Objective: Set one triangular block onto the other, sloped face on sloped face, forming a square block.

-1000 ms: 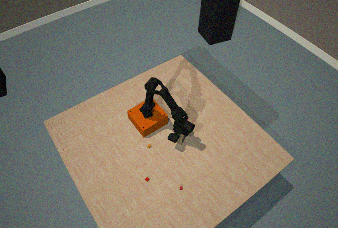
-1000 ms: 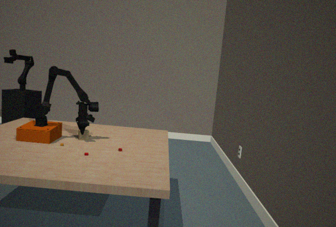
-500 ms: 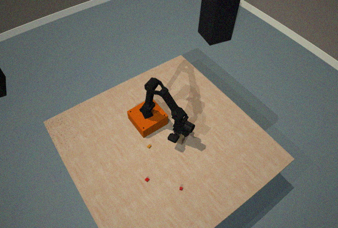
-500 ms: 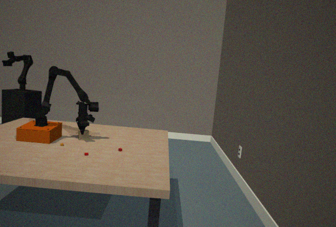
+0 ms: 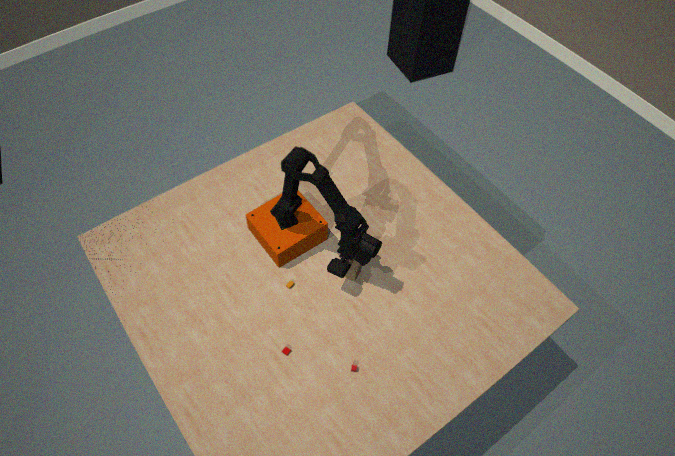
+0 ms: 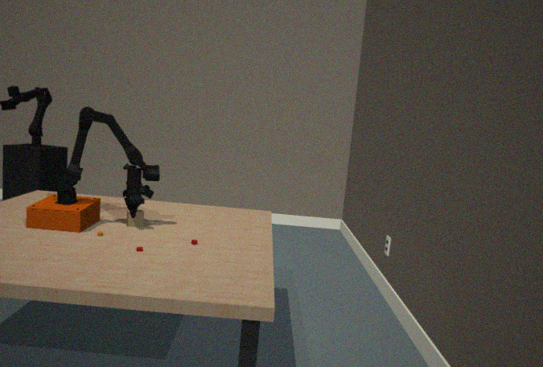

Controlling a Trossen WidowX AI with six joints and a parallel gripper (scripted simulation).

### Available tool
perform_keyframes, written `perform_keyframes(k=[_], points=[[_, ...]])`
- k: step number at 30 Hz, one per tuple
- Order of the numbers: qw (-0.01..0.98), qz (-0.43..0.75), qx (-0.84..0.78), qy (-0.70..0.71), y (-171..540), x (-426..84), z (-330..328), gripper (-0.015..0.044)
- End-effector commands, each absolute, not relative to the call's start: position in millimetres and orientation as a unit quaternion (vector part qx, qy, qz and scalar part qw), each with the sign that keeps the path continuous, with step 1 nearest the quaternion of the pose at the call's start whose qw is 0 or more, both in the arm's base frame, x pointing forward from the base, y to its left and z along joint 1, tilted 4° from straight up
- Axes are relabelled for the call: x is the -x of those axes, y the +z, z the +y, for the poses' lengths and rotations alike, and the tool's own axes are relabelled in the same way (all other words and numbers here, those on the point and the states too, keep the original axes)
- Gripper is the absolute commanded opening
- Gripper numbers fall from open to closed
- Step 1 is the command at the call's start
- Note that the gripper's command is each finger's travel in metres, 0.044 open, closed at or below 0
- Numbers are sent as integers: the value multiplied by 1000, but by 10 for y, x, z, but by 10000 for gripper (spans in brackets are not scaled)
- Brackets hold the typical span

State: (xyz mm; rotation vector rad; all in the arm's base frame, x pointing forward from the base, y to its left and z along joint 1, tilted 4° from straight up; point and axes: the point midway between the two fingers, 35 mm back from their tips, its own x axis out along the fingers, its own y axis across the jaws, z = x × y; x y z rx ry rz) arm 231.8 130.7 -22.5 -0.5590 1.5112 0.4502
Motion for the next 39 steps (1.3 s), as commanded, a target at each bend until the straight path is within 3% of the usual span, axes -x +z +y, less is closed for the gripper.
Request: perform_keyframes(k=[1,36,39], points=[[670,670,248,200,-225,-2318,1307,0],[670,671,250,197,-232,-2320,1307,0],[670,671,250,198,-232,-2312,1311,79]])
